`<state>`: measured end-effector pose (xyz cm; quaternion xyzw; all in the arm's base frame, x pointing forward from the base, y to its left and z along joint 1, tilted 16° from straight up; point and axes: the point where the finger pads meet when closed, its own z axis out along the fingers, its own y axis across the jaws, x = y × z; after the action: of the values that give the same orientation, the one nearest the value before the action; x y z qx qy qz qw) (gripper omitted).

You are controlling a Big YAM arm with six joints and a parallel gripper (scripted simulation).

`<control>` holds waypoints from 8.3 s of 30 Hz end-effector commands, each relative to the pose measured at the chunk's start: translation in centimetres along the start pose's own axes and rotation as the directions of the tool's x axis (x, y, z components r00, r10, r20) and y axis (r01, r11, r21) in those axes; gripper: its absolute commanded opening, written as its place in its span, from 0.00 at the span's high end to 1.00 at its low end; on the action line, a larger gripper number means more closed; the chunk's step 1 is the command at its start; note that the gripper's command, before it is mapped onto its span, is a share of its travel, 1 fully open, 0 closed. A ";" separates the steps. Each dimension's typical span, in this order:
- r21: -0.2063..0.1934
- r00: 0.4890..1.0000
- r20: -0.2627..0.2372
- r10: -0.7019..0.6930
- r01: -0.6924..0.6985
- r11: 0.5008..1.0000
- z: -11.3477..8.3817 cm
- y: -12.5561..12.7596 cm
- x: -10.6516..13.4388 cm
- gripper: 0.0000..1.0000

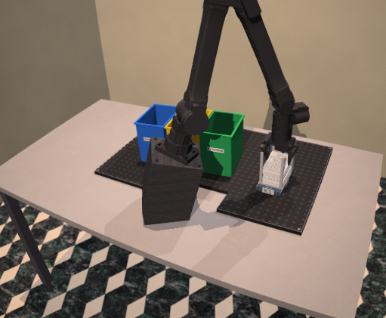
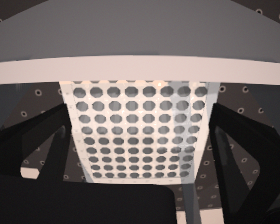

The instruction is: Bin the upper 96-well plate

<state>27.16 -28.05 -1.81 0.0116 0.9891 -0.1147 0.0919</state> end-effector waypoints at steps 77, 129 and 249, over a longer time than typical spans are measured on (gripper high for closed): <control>0.041 1.000 0.024 0.001 -0.002 0.999 -13.7 -1.2 -1.6 1.00; 0.008 0.990 -0.013 -0.139 0.139 0.990 -15.1 3.8 0.3 1.00; -0.024 0.992 0.026 -0.127 0.127 0.992 -15.7 40.4 -0.7 1.00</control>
<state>24.92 12.23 3.41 -0.0626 0.9879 -0.1210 0.0741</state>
